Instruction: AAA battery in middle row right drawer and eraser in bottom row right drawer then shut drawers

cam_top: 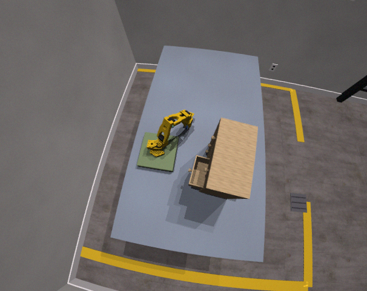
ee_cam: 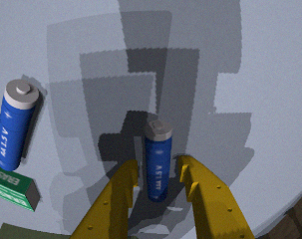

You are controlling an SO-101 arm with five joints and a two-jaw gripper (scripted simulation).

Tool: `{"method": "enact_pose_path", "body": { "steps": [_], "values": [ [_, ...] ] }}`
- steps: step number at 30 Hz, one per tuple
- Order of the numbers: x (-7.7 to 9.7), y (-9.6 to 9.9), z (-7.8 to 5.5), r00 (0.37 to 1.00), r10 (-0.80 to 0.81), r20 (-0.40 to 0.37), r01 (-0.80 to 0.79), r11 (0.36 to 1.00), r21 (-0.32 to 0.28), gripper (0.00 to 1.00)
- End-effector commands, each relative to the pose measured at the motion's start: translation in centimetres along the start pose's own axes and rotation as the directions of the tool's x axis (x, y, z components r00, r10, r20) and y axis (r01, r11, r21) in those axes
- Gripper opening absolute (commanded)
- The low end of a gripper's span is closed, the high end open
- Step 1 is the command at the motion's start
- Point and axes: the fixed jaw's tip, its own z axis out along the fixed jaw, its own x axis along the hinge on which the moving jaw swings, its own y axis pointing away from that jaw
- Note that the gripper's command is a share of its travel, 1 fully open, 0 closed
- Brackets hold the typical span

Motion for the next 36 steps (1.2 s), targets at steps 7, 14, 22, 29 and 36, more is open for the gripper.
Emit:
{"method": "enact_pose_path", "body": {
  "steps": [7, 14, 22, 29, 36],
  "values": [
    [0.46, 0.18, 0.41, 1.0, -0.008, -0.019, 0.008, 1.0, -0.009, 0.07],
    [0.46, 0.18, 0.41, 1.0, -0.008, -0.019, 0.008, 1.0, -0.009, 0.05],
    [0.46, 0.18, 0.41, 1.0, -0.008, -0.019, 0.008, 1.0, -0.009, 0.01],
    [0.46, 0.18, 0.41, 1.0, -0.008, -0.019, 0.008, 1.0, -0.009, 0.0],
    [0.46, 0.18, 0.41, 1.0, -0.008, -0.019, 0.008, 1.0, -0.009, 0.0]
  ]
}}
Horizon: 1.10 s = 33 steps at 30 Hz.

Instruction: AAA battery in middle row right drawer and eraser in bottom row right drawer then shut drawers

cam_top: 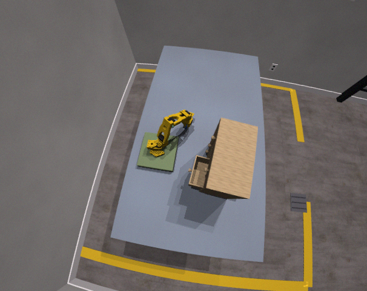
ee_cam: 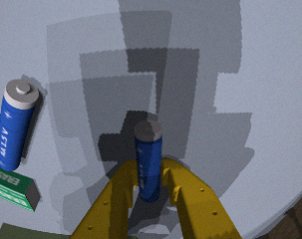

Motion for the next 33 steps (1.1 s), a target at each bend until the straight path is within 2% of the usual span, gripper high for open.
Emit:
{"method": "enact_pose_path", "body": {
  "steps": [1, 8, 33],
  "values": [
    [0.5, 0.2, 0.4, 1.0, -0.008, -0.018, 0.008, 1.0, -0.009, 0.0],
    [0.5, 0.2, 0.4, 1.0, -0.008, -0.018, 0.008, 1.0, -0.009, 0.0],
    [0.3, 0.1, -4.9, 1.0, -0.008, -0.018, 0.008, 1.0, -0.009, 0.0]
  ]
}}
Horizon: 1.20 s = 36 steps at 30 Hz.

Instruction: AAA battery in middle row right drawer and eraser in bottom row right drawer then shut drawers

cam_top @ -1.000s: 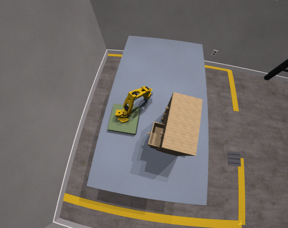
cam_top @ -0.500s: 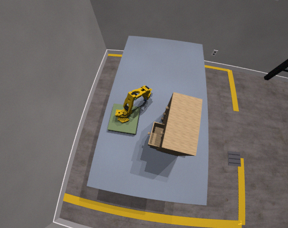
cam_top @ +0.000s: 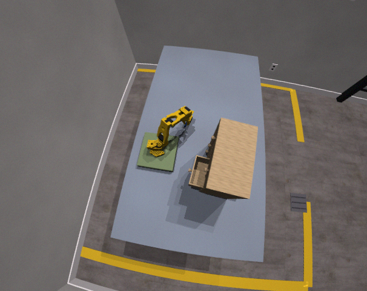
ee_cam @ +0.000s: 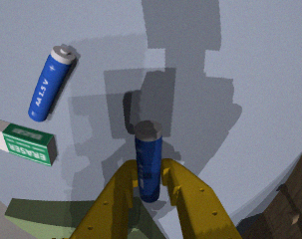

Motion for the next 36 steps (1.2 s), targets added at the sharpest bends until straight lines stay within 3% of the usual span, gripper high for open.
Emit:
{"method": "enact_pose_path", "body": {
  "steps": [1, 9, 16, 24, 26, 31, 36],
  "values": [
    [-0.1, 0.0, -1.4, 1.0, -0.008, 0.019, 0.008, 1.0, 0.006, 0.0],
    [-0.1, 0.0, -1.4, 1.0, -0.008, 0.019, 0.008, 1.0, 0.006, 0.0],
    [2.6, -1.1, -1.7, 0.976, 0.217, 0.021, -0.217, 0.976, 0.001, 0.0],
    [6.0, -1.5, -1.6, 0.888, 0.46, 0.021, -0.46, 0.888, -0.005, 0.0],
    [6.0, -1.5, -1.6, 0.888, 0.46, 0.021, -0.46, 0.888, -0.005, 0.0],
    [7.8, -1.5, -1.3, 0.812, 0.583, 0.02, -0.583, 0.812, -0.009, 0.0],
    [7.8, -1.5, -1.3, 0.812, 0.583, 0.02, -0.583, 0.812, -0.009, 0.0]
  ]
}}
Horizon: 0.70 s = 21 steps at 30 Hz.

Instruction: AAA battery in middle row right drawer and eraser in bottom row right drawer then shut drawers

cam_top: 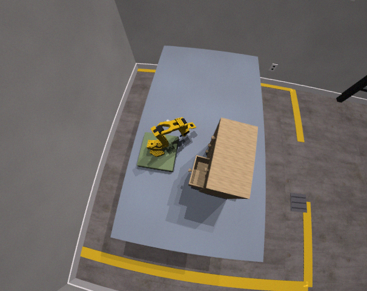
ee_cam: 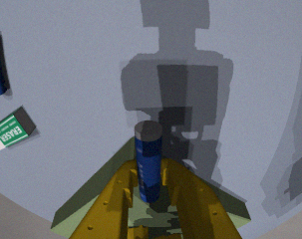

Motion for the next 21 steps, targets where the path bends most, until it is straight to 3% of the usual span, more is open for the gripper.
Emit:
{"method": "enact_pose_path", "body": {
  "steps": [1, 7, 21],
  "values": [
    [0.0, -0.2, -0.1, 1.0, 0.023, 0.019, -0.023, 1.0, -0.001, 0.0],
    [0.0, -0.2, -0.1, 1.0, 0.023, 0.019, -0.023, 1.0, -0.001, 0.0],
    [3.7, -4.7, -0.2, 0.926, 0.377, 0.02, -0.377, 0.926, -0.011, 0.0]
  ]
}}
